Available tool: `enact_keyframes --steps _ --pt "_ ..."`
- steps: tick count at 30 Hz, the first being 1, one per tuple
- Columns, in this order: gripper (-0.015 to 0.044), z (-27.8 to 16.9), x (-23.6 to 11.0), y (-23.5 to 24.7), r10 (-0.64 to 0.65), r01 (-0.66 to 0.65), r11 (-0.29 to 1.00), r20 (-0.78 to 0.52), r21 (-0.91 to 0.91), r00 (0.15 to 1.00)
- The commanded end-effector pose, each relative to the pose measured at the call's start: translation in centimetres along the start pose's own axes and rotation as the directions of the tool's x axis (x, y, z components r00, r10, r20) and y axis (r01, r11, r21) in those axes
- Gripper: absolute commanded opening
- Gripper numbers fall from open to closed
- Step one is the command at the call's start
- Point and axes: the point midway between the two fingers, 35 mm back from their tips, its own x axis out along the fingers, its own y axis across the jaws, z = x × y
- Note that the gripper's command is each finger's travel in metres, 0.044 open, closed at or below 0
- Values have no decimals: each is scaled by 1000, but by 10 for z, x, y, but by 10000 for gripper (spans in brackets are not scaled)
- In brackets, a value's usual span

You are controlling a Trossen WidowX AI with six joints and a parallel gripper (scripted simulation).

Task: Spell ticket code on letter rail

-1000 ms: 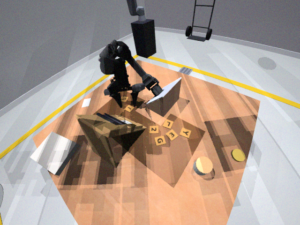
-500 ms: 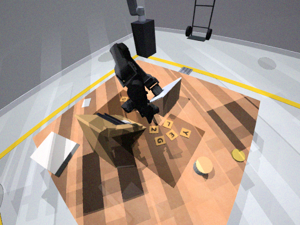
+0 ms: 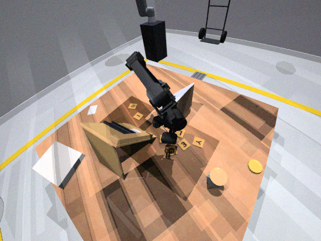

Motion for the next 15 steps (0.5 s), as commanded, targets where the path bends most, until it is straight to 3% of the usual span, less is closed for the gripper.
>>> enact_keyframes --steps 1,5,15 --pt "340 -39 52 -26 -99 54 856 60 514 993" --pt "340 -48 72 -41 -136 39 740 92 671 986" --pt "340 -50 73 -37 -137 38 734 94 679 986"
